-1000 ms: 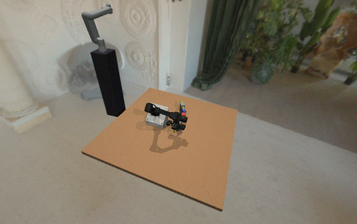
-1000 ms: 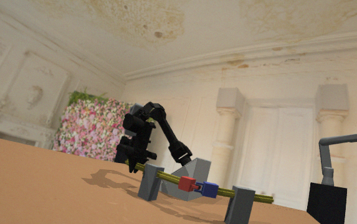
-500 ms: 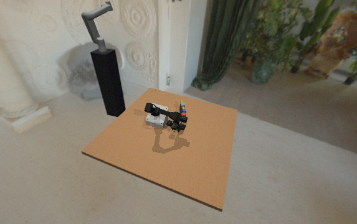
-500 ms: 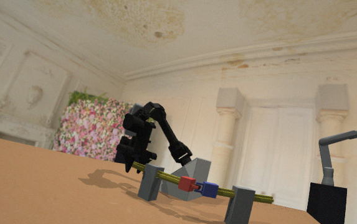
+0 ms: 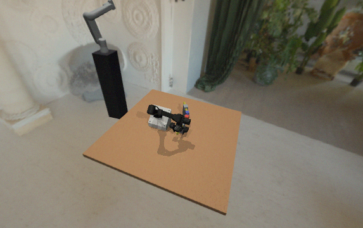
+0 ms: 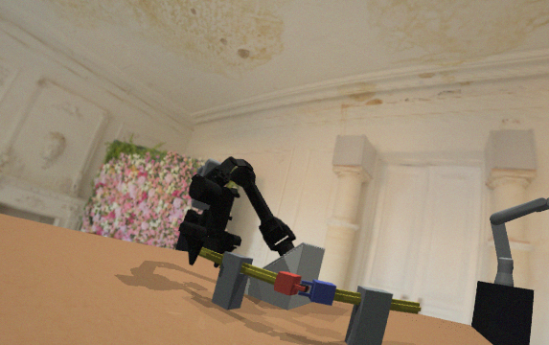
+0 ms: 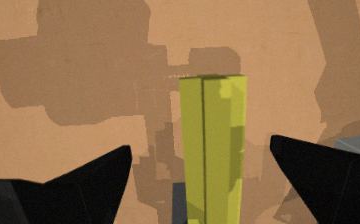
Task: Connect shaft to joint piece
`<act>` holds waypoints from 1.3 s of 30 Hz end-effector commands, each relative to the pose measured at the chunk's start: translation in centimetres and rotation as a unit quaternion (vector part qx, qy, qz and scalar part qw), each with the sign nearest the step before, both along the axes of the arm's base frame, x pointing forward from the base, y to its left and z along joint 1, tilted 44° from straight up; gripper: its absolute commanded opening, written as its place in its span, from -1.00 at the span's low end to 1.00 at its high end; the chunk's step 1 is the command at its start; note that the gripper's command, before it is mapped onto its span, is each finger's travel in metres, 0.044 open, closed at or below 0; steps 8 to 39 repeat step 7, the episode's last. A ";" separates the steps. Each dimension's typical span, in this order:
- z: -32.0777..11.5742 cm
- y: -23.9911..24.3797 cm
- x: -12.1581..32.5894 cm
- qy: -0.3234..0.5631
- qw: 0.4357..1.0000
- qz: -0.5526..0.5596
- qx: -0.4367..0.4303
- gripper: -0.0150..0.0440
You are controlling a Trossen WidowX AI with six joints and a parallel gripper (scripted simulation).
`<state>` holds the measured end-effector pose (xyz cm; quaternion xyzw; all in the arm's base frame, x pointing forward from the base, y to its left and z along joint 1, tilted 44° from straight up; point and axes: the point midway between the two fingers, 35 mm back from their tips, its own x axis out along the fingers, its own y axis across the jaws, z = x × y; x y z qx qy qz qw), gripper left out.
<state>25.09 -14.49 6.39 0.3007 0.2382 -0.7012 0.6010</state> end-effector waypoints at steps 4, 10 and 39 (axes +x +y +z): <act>2.0 2.0 0.3 0.001 1.000 0.001 0.005 1.00; 2.2 2.2 0.3 0.001 1.000 0.001 0.005 1.00; 2.2 2.2 0.3 0.001 1.000 0.001 0.005 1.00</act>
